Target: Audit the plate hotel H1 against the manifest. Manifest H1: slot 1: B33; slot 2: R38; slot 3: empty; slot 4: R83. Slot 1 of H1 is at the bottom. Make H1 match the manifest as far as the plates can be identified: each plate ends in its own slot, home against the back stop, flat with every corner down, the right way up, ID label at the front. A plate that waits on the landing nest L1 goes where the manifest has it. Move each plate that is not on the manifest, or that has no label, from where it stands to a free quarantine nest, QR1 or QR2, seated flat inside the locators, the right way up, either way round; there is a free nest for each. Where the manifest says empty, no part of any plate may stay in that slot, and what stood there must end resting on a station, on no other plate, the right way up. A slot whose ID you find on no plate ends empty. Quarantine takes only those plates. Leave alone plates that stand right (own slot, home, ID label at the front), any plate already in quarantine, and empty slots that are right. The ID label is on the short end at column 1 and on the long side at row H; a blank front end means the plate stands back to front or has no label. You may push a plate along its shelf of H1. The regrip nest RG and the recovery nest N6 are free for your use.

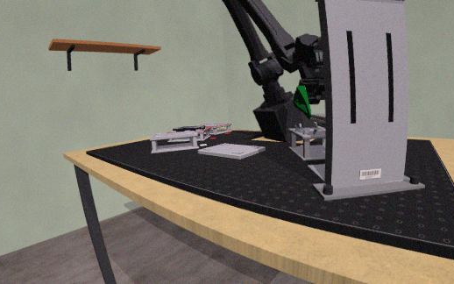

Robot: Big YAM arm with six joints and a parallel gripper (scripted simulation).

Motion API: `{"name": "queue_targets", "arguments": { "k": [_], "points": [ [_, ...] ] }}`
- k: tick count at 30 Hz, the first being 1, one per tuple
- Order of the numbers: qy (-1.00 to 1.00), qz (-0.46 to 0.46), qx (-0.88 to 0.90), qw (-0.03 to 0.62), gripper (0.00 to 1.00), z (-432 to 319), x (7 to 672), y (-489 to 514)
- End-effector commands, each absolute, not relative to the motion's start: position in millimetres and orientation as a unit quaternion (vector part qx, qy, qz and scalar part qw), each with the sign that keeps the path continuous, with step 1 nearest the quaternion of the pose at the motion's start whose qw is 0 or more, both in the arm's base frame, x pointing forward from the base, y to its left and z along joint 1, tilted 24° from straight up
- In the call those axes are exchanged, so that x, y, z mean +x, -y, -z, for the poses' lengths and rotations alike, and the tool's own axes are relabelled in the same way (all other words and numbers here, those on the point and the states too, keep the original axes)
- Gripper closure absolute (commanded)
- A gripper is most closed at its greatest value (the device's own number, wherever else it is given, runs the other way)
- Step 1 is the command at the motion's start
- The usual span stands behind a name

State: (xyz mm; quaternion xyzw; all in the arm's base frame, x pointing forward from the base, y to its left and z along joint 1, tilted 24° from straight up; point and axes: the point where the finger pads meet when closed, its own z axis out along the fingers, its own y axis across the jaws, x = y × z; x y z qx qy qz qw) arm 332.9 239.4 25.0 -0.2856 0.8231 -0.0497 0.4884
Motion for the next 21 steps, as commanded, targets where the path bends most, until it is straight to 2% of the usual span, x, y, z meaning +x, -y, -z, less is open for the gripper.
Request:
{"name": "queue_targets", "arguments": {
  "k": [1,21],
  "points": [
    [-0.818,0.047,-0.281,0.5,0.14,-30,346,-247],
    [-0.817,0.046,-0.28,0.503,0.14,-29,359,-253]
  ]
}}
